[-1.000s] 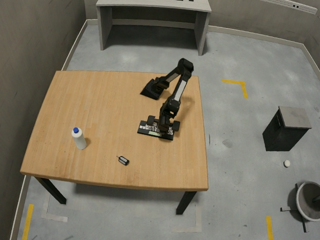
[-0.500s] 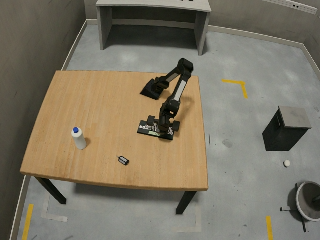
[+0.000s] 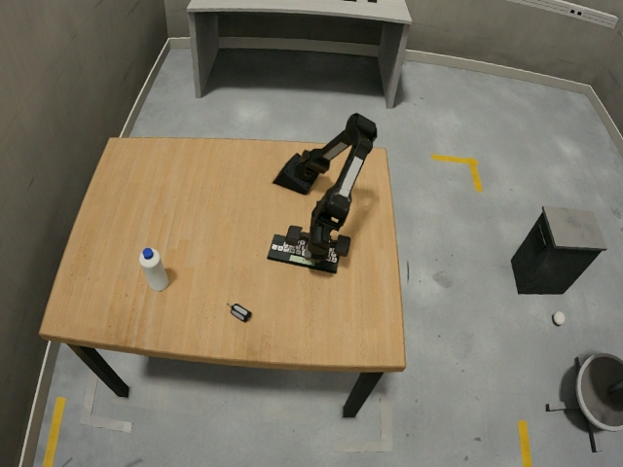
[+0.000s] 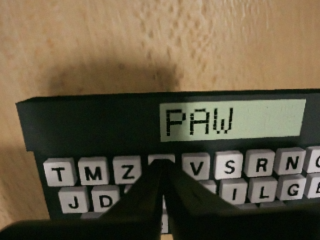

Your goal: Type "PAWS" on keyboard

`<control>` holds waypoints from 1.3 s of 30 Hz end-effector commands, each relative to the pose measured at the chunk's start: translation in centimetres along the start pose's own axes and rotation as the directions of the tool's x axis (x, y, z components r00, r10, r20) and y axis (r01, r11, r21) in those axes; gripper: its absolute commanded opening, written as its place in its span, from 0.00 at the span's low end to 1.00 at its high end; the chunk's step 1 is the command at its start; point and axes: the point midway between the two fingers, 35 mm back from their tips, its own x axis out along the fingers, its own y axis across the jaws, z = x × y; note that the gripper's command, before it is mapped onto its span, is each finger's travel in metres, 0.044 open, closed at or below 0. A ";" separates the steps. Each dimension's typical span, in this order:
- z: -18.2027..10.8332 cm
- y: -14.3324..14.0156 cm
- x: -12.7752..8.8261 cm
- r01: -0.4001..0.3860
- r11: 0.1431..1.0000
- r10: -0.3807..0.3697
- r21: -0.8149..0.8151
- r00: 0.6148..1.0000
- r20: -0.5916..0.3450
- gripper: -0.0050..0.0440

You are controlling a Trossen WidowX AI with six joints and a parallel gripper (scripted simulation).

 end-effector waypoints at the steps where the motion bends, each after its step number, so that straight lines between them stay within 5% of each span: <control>1: 0.2 0.3 -0.4 -0.001 1.000 0.001 -0.009 1.000 0.015 0.00; 10: 0.2 0.3 -0.4 -0.001 1.000 0.001 -0.009 1.000 0.015 0.00; 16: 0.5 0.5 -4.4 -0.004 1.000 0.005 -0.020 0.999 0.033 0.00; 29: -0.1 -3.7 -3.4 -0.003 1.000 0.003 0.000 1.000 -0.004 0.00; 39: -0.1 -3.7 -1.7 0.001 1.000 -0.001 0.001 1.000 -0.004 0.00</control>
